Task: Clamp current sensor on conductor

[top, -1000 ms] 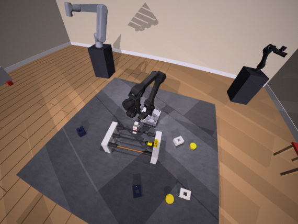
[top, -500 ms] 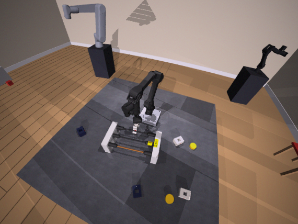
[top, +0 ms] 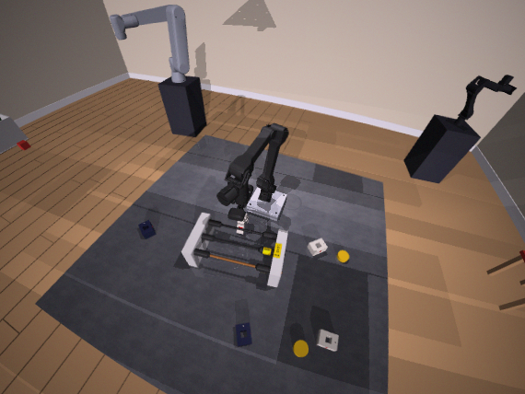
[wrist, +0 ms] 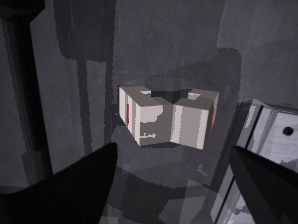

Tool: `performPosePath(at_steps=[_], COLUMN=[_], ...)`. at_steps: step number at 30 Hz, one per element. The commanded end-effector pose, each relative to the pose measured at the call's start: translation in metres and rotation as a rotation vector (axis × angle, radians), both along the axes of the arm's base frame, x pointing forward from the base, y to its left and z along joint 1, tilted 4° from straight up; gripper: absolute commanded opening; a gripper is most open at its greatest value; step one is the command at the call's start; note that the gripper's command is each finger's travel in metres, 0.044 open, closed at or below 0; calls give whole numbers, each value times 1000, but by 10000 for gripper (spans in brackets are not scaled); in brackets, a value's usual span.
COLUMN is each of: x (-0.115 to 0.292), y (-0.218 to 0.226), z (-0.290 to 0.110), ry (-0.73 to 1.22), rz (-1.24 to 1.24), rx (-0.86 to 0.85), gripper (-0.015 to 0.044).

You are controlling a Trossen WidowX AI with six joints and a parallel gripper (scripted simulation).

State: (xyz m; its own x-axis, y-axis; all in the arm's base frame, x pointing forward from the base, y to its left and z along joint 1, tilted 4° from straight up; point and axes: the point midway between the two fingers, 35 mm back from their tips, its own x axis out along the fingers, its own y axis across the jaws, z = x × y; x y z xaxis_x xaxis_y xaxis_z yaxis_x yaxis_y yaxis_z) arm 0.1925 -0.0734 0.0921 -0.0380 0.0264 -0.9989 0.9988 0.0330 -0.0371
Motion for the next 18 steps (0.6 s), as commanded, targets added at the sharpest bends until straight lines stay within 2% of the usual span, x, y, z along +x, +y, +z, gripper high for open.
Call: performPosePath(at_steps=[1, 18], x=[-1, -2], y=[0, 1], z=[-9, -36], ry=[8, 7], rz=[-19, -19], rx=[-3, -2], gripper=[320, 320])
